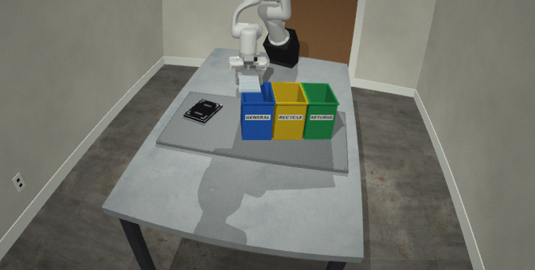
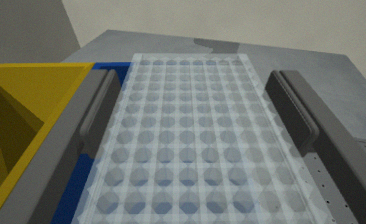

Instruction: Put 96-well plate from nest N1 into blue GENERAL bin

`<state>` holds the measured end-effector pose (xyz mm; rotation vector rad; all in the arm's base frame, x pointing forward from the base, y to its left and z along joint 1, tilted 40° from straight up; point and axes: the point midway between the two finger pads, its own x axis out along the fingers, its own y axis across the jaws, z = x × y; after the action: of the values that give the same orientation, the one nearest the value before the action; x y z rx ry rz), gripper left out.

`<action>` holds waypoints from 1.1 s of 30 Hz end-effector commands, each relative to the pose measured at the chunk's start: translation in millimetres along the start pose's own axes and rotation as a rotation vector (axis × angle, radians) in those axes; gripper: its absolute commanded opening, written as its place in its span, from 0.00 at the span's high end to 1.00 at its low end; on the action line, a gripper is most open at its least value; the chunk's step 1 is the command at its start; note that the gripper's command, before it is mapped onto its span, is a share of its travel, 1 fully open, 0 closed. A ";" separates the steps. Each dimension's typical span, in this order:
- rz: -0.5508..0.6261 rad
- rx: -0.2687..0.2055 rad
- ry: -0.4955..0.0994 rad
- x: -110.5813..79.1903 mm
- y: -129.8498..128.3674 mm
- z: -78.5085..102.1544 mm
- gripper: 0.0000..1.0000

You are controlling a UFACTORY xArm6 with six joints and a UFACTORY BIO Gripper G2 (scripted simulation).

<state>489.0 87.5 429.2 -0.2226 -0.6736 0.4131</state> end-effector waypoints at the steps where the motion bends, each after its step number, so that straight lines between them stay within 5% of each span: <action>1: -0.005 -0.010 -0.001 6.5 7.5 0.6 1.00; 10: -0.005 -0.009 -0.001 21.6 32.8 -0.6 1.00; 33: -0.005 -0.010 -0.001 21.8 33.1 -0.6 1.00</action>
<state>495.0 126.6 427.9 -0.2296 -0.6732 0.4049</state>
